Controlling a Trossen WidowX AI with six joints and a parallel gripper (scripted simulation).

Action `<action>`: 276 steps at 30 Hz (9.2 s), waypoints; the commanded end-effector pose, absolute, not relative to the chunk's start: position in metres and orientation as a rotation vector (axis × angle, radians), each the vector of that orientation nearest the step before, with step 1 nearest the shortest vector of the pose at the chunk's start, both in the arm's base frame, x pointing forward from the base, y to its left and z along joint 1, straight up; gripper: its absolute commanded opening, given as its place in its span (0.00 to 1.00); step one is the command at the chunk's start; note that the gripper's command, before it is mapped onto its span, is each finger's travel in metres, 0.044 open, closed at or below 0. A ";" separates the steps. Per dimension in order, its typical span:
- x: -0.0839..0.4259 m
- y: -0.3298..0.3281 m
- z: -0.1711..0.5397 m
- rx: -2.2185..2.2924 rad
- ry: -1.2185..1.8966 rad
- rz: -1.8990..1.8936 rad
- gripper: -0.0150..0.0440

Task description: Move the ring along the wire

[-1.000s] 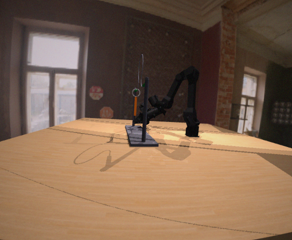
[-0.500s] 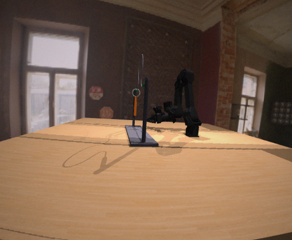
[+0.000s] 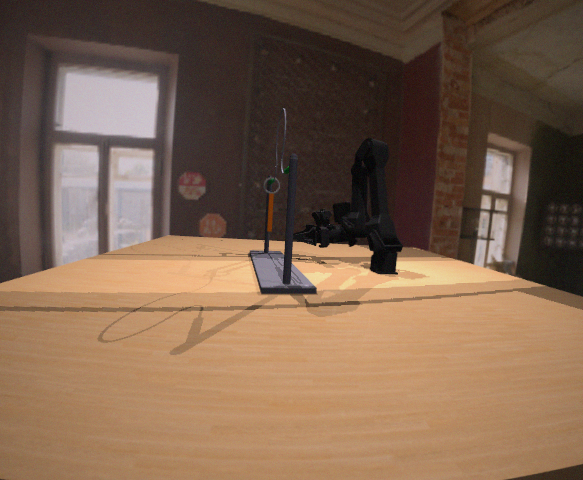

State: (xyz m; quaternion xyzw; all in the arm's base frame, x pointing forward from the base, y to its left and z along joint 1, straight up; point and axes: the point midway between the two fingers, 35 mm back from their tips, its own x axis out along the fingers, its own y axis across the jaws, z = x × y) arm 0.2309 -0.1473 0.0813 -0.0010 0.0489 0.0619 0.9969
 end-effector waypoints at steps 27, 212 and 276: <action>0.286 -0.143 0.120 -0.021 0.079 0.121 0.53; 0.327 -0.042 0.136 0.278 0.087 0.130 0.00; 0.269 0.040 0.214 0.969 0.489 0.318 0.00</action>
